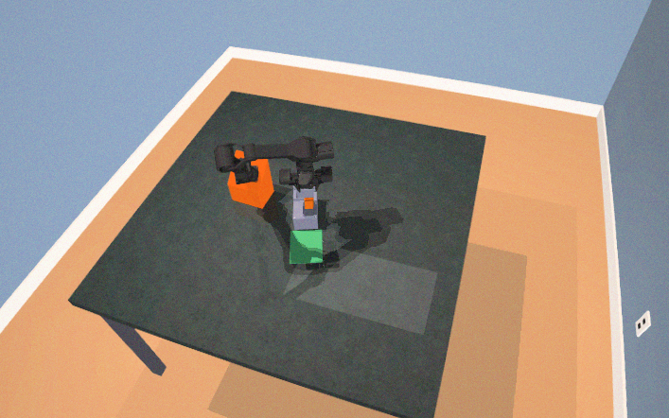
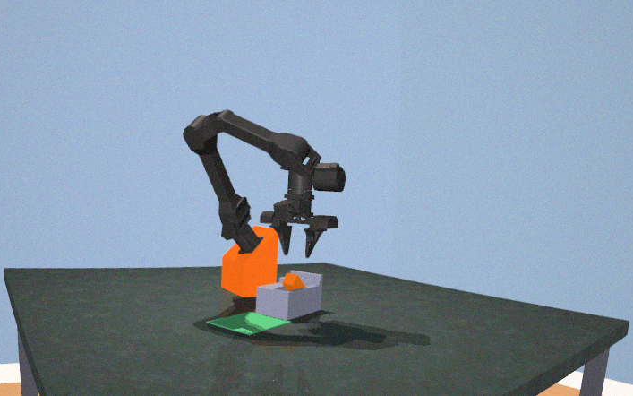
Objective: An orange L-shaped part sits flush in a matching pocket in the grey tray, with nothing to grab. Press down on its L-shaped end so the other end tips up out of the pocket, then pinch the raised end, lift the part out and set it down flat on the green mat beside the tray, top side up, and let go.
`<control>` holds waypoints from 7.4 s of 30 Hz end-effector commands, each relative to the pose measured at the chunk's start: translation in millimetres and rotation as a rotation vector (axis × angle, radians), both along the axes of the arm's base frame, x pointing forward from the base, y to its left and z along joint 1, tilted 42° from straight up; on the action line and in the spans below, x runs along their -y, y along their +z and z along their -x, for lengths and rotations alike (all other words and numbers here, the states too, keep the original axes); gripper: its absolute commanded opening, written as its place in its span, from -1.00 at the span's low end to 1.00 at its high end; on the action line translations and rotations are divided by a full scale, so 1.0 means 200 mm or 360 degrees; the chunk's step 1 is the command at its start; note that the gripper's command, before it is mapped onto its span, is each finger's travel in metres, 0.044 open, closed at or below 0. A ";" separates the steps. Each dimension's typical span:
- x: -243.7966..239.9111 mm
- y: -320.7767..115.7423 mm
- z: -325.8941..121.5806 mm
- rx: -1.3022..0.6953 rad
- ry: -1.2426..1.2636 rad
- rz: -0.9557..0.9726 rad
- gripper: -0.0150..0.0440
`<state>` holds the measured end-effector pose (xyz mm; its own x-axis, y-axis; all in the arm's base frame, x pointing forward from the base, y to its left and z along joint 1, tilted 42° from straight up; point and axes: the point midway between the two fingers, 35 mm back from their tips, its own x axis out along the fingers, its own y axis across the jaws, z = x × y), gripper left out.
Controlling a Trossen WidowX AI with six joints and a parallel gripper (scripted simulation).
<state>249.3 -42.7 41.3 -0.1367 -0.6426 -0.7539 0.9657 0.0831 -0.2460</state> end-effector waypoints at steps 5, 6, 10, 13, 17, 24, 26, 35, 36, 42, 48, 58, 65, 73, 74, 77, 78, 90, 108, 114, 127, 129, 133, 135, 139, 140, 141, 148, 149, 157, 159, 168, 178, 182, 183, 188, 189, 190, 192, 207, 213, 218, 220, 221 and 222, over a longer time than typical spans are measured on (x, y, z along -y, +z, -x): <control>0.09 -0.08 0.03 0.0001 -0.0016 0.0011 0.46; 0.09 -0.09 0.03 0.0001 -0.0016 0.0011 0.46; 0.10 -0.11 0.03 0.0001 -0.0015 0.0010 0.46; 0.12 -0.12 0.03 0.0001 -0.0015 0.0010 0.46; 0.14 -0.15 0.03 0.0001 -0.0015 0.0010 0.46; 0.18 -0.19 0.04 0.0001 -0.0015 0.0011 0.46; 0.19 -0.20 0.04 0.0001 -0.0015 0.0011 0.46; 0.23 -0.26 0.06 0.0001 -0.0016 0.0014 0.46; 0.24 -0.26 0.06 0.0001 -0.0016 0.0014 0.46; 0.23 -0.25 0.06 0.0009 -0.0022 0.0010 0.10; 0.23 -0.25 0.06 0.0009 -0.0022 0.0010 -0.17; 0.23 -0.25 0.06 0.0009 -0.0022 0.0010 -0.49; 0.22 -0.24 0.05 0.0007 -0.0020 0.0010 -0.49; 0.18 -0.19 0.04 0.0004 -0.0018 0.0011 -0.49; 0.17 -0.19 0.04 0.0003 -0.0017 0.0011 -0.49; 0.16 -0.17 0.04 0.0002 -0.0017 0.0011 -0.49; 0.15 -0.16 0.04 0.0002 -0.0017 0.0011 -0.49; 0.09 -0.09 0.02 0.0001 -0.0016 0.0010 -0.49; -0.01 0.02 0.00 0.0000 -0.0015 0.0008 -0.49; -0.04 0.05 0.00 0.0000 -0.0015 0.0007 -0.49; -0.02 0.09 -0.01 0.0000 -0.0015 0.0007 -0.49; 0.01 0.11 -0.02 0.0000 -0.0015 0.0007 -0.49; 0.09 0.17 -0.03 0.0001 -0.0015 0.0010 -0.49; 0.12 0.20 -0.03 0.0001 -0.0015 0.0011 -0.49; 0.19 0.25 -0.04 0.0001 -0.0015 0.0013 -0.49; 0.21 0.27 -0.05 0.0001 -0.0015 0.0013 -0.49; 0.22 0.28 -0.05 0.0001 -0.0015 0.0013 -0.49; 0.34 0.38 -0.07 0.0002 -0.0015 0.0016 -0.49; 0.35 0.39 -0.07 0.0002 -0.0015 0.0017 -0.49; 0.48 0.50 -0.09 0.0004 -0.0016 0.0020 -0.49; 0.51 0.53 -0.10 0.0004 -0.0016 0.0021 -0.49; 0.60 0.60 -0.11 0.0005 -0.0016 0.0024 -0.49; 0.64 0.55 -0.10 0.0005 -0.0016 0.0025 -0.49; 0.66 0.53 -0.09 0.0005 -0.0016 0.0025 -0.49; 0.67 0.52 -0.09 0.0005 -0.0016 0.0025 -0.49; 0.69 0.49 -0.09 0.0005 -0.0016 0.0026 -0.49; 0.70 0.49 -0.09 0.0005 -0.0016 0.0026 -0.49; 0.70 0.48 -0.09 0.0005 -0.0016 0.0026 -0.49; 0.71 0.47 -0.08 0.0005 -0.0016 0.0027 -0.49; 0.79 0.38 -0.07 0.0005 -0.0016 0.0029 -0.49; 0.82 0.35 -0.06 0.0005 -0.0016 0.0030 -0.49; 0.85 0.32 -0.05 0.0005 -0.0016 0.0031 -0.49; 0.86 0.31 -0.05 0.0005 -0.0016 0.0031 -0.49; 0.86 0.30 -0.05 0.0005 -0.0016 0.0031 -0.49; 0.86 0.30 -0.05 0.0005 -0.0016 0.0031 -0.49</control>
